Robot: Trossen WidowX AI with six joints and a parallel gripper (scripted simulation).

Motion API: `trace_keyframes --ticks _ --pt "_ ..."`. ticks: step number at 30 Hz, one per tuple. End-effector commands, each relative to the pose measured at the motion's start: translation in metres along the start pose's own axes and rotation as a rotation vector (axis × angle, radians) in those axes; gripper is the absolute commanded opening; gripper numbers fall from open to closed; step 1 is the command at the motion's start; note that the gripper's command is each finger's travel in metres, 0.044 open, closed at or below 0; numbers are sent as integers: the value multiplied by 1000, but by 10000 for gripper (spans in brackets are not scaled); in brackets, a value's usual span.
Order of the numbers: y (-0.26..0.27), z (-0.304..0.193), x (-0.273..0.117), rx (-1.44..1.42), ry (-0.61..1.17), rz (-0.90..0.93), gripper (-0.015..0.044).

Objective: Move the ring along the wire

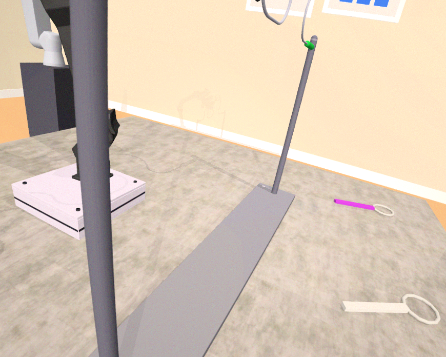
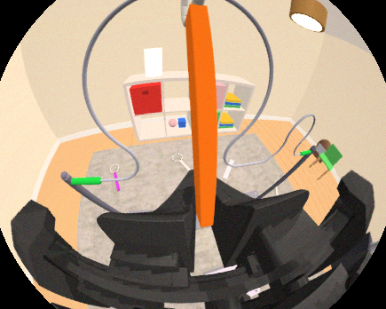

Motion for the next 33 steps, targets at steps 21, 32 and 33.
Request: trace_keyframes --ticks 21,32,33 --pt "2 -3 3 -261 -5 -147 -150" --pt "2 -5 4 -381 -8 -214 -150" --pt "2 -5 4 -392 -8 -220 -150"
Point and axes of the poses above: the point midway between the two fingers, 35 mm back from their tips, its own x axis out along the fingers, its own y axis across the jaws, z = x × y, the point moved 9 cm from there along -x, back along the fingers, and after that the axes turned 11 degrees about -x, right-handed, at the moved point
